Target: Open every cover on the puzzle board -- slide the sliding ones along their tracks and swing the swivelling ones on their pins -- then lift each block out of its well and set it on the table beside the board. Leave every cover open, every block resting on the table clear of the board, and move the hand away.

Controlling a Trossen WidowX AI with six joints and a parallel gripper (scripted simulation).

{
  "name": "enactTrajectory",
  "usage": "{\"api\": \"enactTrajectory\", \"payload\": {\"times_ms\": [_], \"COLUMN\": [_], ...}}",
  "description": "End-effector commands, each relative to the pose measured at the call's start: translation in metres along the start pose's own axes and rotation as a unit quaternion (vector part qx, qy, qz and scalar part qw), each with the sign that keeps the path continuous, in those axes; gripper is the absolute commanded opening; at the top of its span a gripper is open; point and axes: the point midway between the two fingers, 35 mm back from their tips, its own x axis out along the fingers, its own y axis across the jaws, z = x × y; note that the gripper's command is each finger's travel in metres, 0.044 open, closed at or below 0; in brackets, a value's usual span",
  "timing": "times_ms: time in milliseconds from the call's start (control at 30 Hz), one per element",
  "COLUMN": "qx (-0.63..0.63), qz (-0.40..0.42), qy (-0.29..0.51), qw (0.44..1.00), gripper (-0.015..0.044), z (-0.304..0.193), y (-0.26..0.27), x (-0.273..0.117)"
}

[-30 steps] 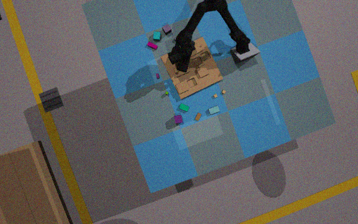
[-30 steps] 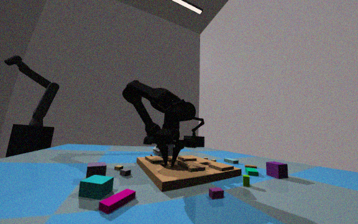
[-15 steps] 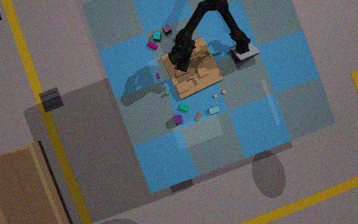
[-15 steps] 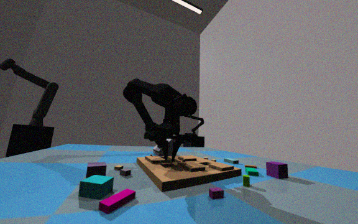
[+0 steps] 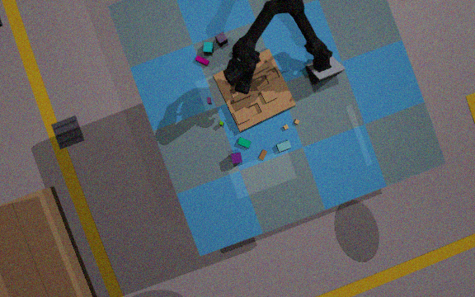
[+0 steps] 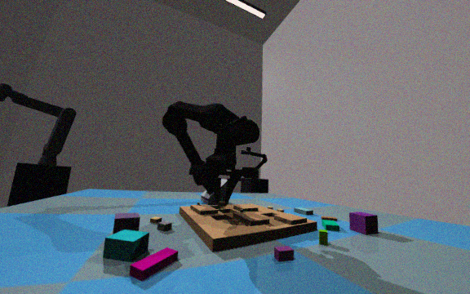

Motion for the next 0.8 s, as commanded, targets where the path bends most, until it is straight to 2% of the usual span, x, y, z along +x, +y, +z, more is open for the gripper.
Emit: {"api": "enactTrajectory", "payload": {"times_ms": [0,633,767], "qx": [0.002,0.002,0.002], "qz": [0.002,0.002,0.003], "qy": [0.002,0.003,0.004], "qw": [1.000,1.000,1.000], "gripper": [0.0080,0.0080,0.0080], "z": [0.000,0.000,0.003], "y": [0.000,0.000,-0.010], "x": [-0.004,-0.051,-0.051]}}
